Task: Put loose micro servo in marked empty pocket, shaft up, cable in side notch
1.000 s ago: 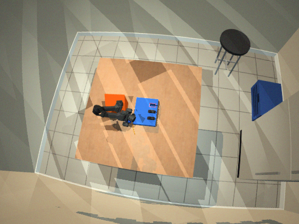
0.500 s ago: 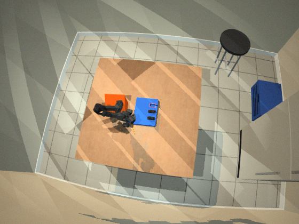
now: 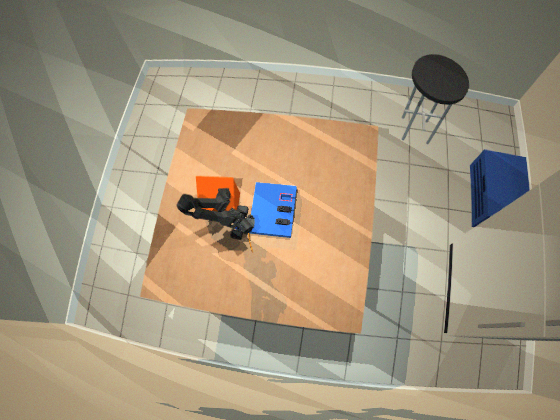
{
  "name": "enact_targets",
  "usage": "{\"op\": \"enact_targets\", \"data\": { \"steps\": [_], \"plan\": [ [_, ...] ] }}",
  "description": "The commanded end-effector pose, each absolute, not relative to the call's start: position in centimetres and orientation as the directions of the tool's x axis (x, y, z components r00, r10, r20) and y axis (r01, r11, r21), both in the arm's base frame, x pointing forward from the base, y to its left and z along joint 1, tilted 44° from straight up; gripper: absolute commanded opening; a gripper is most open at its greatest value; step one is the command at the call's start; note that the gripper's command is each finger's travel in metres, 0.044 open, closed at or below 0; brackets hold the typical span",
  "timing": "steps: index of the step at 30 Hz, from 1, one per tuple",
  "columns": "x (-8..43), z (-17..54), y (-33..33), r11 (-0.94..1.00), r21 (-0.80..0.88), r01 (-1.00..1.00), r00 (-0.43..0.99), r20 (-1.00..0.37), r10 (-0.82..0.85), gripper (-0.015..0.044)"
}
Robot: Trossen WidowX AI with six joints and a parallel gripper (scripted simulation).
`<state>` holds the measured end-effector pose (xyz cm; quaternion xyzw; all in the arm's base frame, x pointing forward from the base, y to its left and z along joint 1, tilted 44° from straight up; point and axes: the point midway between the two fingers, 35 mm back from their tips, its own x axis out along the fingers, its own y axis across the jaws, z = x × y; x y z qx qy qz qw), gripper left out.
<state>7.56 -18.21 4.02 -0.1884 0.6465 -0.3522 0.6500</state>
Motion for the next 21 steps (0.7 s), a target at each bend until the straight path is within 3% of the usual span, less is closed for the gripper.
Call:
{"op": "enact_targets", "data": {
  "steps": [1,7,12,15,21],
  "plan": [
    [7.5,3.8,-18.2,0.687,-0.697,0.206,-0.085,-0.712,-0.697,0.0256],
    [7.5,3.8,-18.2,0.687,-0.697,0.206,-0.085,-0.712,-0.697,0.0099],
    [7.5,3.8,-18.2,0.687,-0.697,0.206,-0.085,-0.712,-0.697,0.0065],
    [7.7,3.9,-18.0,0.690,-0.694,0.207,-0.084,-0.715,-0.694,0.0000],
    [8.2,4.6,-16.9,0.700,-0.681,0.213,-0.083,-0.727,-0.682,0.0000]
  ]
}}
